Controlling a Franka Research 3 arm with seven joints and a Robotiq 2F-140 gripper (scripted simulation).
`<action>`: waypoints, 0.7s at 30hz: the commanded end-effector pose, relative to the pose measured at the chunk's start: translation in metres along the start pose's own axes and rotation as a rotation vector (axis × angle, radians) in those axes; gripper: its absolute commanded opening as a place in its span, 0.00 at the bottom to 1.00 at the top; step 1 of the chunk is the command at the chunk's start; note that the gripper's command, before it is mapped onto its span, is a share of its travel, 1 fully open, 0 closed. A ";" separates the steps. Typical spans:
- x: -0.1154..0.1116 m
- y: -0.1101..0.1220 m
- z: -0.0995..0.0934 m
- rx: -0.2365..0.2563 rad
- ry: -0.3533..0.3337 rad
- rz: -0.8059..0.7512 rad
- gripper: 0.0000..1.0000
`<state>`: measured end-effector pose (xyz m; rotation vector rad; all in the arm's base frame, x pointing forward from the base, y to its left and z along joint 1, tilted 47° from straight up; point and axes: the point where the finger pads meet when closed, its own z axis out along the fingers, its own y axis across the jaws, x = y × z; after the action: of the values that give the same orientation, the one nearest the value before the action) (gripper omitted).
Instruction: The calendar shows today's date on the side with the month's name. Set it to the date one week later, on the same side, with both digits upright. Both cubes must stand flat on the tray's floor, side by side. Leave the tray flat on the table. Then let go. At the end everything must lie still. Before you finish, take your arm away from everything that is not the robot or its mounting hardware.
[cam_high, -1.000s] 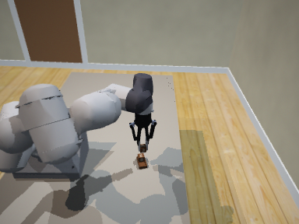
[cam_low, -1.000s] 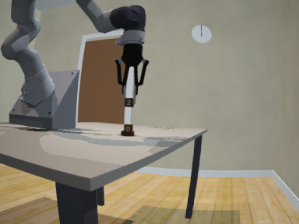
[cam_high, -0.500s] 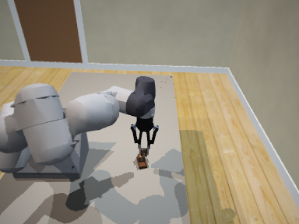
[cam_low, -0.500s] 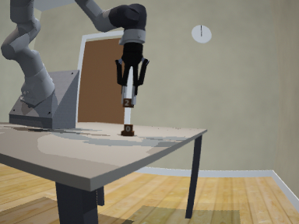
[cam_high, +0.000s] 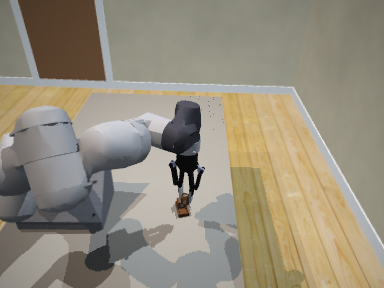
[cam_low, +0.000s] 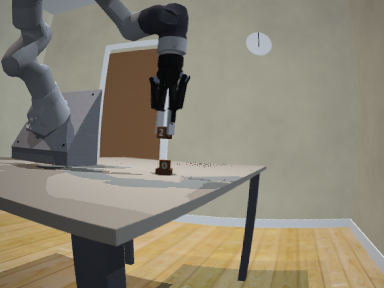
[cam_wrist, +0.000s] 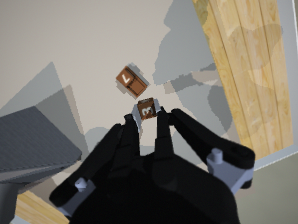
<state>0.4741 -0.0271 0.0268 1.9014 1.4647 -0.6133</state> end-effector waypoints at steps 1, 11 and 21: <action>-0.002 0.002 -0.001 -0.009 0.003 0.173 0.17; -0.011 0.007 0.000 -0.009 0.004 0.349 0.17; -0.020 0.012 0.001 -0.008 0.005 0.518 0.17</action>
<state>0.4798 -0.0430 0.0410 2.0973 1.0796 -0.4417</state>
